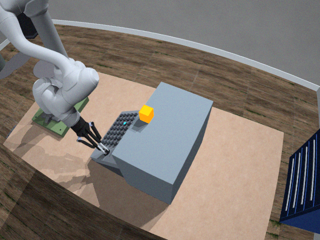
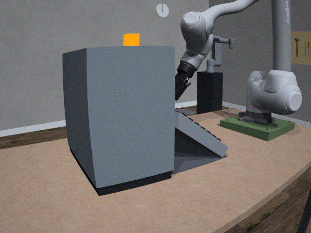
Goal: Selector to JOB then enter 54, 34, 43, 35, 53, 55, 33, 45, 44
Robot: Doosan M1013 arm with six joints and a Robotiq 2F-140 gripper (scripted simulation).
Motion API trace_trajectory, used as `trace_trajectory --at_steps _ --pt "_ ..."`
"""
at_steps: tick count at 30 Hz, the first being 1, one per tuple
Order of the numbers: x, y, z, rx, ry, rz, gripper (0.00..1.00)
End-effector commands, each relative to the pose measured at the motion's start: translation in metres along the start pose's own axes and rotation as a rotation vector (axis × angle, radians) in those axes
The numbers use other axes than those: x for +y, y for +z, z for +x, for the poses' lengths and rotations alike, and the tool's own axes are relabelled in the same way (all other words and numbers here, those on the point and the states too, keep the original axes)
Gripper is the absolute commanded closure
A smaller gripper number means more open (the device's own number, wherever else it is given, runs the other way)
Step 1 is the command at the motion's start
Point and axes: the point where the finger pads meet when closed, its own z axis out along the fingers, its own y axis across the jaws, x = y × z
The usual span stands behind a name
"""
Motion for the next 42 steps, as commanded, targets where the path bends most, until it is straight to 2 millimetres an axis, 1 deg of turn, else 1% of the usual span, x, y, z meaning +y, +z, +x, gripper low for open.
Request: trace_trajectory --at_steps 1,27,35,42 --pt "0.0 0.0001 0.0 0.0 0.0 0.0 1.0" --pt "0.0 0.0001 0.0 0.0 0.007 0.0 1.0" --pt "0.0 0.0001 0.0 0.0 0.039 0.0 1.0" --pt "0.0 0.0001 0.0 0.0 0.125 0.0 1.0"
